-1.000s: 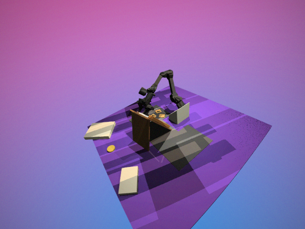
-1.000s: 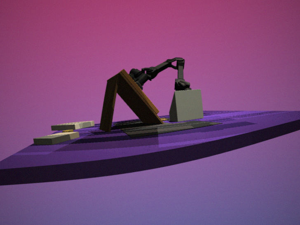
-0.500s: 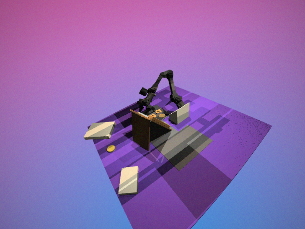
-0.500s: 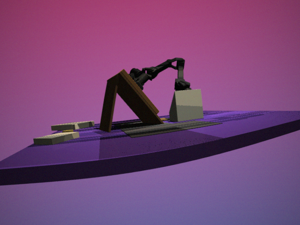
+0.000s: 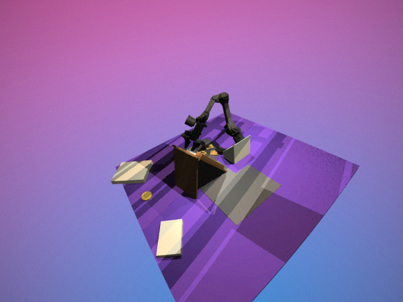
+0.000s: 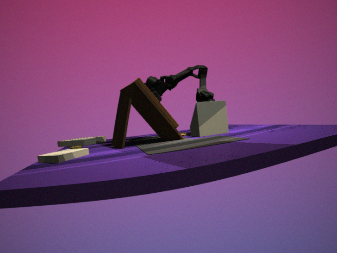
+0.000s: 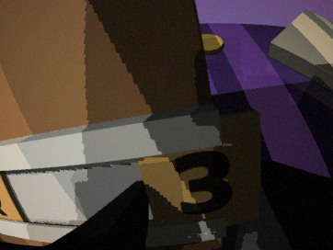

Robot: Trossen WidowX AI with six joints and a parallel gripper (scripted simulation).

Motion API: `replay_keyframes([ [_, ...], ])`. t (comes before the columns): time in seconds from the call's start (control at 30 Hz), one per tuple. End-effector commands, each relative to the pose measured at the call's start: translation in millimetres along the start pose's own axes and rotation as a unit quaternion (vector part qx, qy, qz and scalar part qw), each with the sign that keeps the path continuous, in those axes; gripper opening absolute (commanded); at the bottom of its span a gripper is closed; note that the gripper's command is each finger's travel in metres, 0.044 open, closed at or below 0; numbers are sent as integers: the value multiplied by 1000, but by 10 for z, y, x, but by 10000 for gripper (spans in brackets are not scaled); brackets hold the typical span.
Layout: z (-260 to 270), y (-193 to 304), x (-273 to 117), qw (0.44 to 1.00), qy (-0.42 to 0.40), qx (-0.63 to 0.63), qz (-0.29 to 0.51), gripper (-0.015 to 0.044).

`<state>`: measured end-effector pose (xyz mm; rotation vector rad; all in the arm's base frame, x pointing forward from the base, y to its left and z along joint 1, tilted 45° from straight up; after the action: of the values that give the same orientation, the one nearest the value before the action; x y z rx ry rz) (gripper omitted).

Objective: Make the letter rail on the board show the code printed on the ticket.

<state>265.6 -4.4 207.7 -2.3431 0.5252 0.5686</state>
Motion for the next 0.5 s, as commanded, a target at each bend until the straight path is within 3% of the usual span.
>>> replay_keyframes([
  [0.0, 27, 9, 2, 1000, 2, 2, 2, 0],
  [0.47, 95, 9, 4, 1000, 2, 2, 2, 0],
])
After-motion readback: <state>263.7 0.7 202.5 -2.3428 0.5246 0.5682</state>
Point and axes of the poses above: the point midway between the two fingers, 35 mm back from their tips, its own x axis out along the fingers, its own z axis across the jaws, y = z × x, the point moved 9 cm from there along -x, back along the fingers, and after that the axes turned 1 degree about x, right-handed, at the moved point
